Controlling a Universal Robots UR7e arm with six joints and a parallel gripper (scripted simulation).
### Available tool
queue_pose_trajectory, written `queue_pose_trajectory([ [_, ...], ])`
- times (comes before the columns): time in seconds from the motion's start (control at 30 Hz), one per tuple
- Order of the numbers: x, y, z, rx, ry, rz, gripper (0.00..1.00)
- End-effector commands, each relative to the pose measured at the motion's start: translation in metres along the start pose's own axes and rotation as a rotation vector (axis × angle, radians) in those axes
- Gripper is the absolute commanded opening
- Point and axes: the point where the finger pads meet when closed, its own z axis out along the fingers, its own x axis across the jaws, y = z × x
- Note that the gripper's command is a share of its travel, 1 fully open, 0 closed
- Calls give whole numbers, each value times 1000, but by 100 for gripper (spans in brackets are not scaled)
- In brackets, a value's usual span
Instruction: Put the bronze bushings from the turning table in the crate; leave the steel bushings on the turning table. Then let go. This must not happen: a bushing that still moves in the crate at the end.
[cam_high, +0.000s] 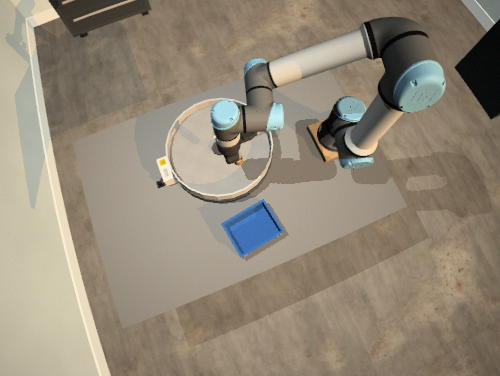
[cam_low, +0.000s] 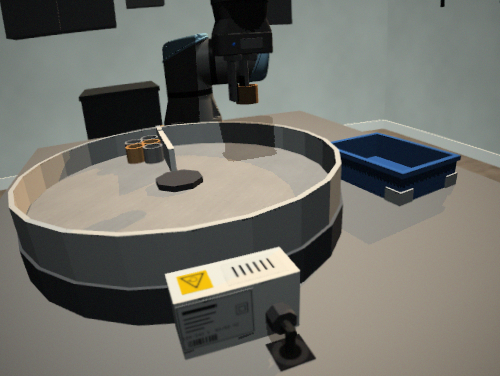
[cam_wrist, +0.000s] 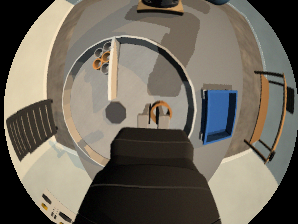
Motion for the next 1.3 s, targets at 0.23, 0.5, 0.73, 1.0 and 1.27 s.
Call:
queue_pose_trajectory([
  [0.23,48,21,-1,-2,1,-1,0],
  [0.5,70,30,-1,-2,1,-1,0],
  [0.73,102,45,-1,-2,1,-1,0],
  [1.0,102,45,-1,-2,1,-1,0],
  [1.27,156,68,-1,-2,2,-2,0],
])
